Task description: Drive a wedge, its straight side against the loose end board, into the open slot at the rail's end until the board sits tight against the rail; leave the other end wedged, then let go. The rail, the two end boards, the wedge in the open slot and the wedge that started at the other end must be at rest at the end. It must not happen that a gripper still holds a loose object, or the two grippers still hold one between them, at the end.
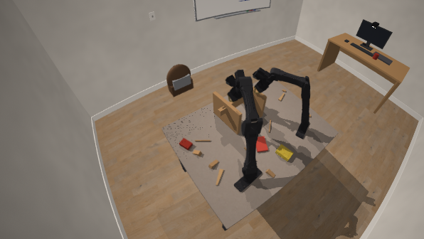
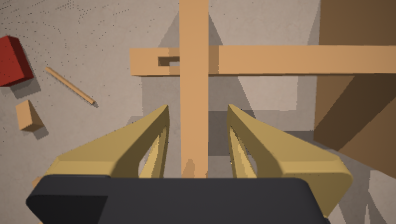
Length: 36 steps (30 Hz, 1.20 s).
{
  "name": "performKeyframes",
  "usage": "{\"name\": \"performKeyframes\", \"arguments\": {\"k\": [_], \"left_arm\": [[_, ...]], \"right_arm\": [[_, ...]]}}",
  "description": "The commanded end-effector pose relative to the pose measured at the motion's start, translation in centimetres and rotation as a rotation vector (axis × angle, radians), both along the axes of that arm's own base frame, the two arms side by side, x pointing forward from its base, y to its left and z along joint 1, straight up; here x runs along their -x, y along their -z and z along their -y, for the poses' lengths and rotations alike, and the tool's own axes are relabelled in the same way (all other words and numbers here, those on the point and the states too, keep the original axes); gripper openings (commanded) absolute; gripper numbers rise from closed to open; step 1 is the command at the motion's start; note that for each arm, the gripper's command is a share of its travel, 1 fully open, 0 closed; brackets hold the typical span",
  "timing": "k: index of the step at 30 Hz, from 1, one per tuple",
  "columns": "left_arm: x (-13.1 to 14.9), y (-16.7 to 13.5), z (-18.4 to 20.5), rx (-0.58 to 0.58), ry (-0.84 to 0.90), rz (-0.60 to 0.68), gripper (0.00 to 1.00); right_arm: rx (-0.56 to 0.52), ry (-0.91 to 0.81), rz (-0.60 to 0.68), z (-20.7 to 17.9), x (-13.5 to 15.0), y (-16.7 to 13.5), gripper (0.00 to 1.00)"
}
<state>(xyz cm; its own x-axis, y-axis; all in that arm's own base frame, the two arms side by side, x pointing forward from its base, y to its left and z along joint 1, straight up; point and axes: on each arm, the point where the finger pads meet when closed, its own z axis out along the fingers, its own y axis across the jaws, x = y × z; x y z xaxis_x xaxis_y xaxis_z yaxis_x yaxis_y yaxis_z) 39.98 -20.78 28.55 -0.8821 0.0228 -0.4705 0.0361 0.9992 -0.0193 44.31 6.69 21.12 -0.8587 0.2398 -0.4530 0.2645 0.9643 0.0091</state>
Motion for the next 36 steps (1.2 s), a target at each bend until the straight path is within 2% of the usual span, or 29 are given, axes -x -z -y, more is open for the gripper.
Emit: {"name": "performKeyframes", "arguments": {"k": [1, 7, 8, 9, 10, 14, 16, 22, 23, 34, 36], "left_arm": [[0.0, -1.1, 0.3, 0.013, 0.001, 0.032, 0.40], [0.0, -1.1, 0.3, 0.013, 0.001, 0.032, 0.40], [0.0, -1.1, 0.3, 0.013, 0.001, 0.032, 0.40], [0.0, -1.1, 0.3, 0.013, 0.001, 0.032, 0.40], [0.0, -1.1, 0.3, 0.013, 0.001, 0.032, 0.40], [0.0, -1.1, 0.3, 0.013, 0.001, 0.032, 0.40], [0.0, -1.1, 0.3, 0.013, 0.001, 0.032, 0.40], [0.0, -1.1, 0.3, 0.013, 0.001, 0.032, 0.40], [0.0, -1.1, 0.3, 0.013, 0.001, 0.032, 0.40], [0.0, -1.1, 0.3, 0.013, 0.001, 0.032, 0.40], [0.0, -1.1, 0.3, 0.013, 0.001, 0.032, 0.40]], "right_arm": [[-0.009, 0.001, 0.098, 0.2, -0.7, -3.2, 0.39], [-0.009, 0.001, 0.100, 0.2, -0.7, -3.3, 0.39], [-0.002, 0.001, 0.071, 0.4, 0.0, -3.4, 0.39], [0.000, 0.002, 0.058, 0.3, -0.1, -3.0, 0.39], [0.010, 0.002, 0.016, 0.3, -0.4, -1.3, 0.39], [-0.006, 0.002, 0.084, 0.2, -0.5, -3.8, 0.39], [0.002, 0.002, 0.048, 0.2, -0.5, -2.8, 0.39], [-0.006, 0.002, 0.083, 0.1, -0.9, -3.5, 0.39], [0.012, 0.002, 0.000, 0.3, 0.2, -2.6, 0.39], [0.009, 0.003, 0.002, 0.2, 0.7, -7.5, 0.39], [-0.005, 0.003, 0.060, -0.1, -0.6, -8.7, 0.39]]}}
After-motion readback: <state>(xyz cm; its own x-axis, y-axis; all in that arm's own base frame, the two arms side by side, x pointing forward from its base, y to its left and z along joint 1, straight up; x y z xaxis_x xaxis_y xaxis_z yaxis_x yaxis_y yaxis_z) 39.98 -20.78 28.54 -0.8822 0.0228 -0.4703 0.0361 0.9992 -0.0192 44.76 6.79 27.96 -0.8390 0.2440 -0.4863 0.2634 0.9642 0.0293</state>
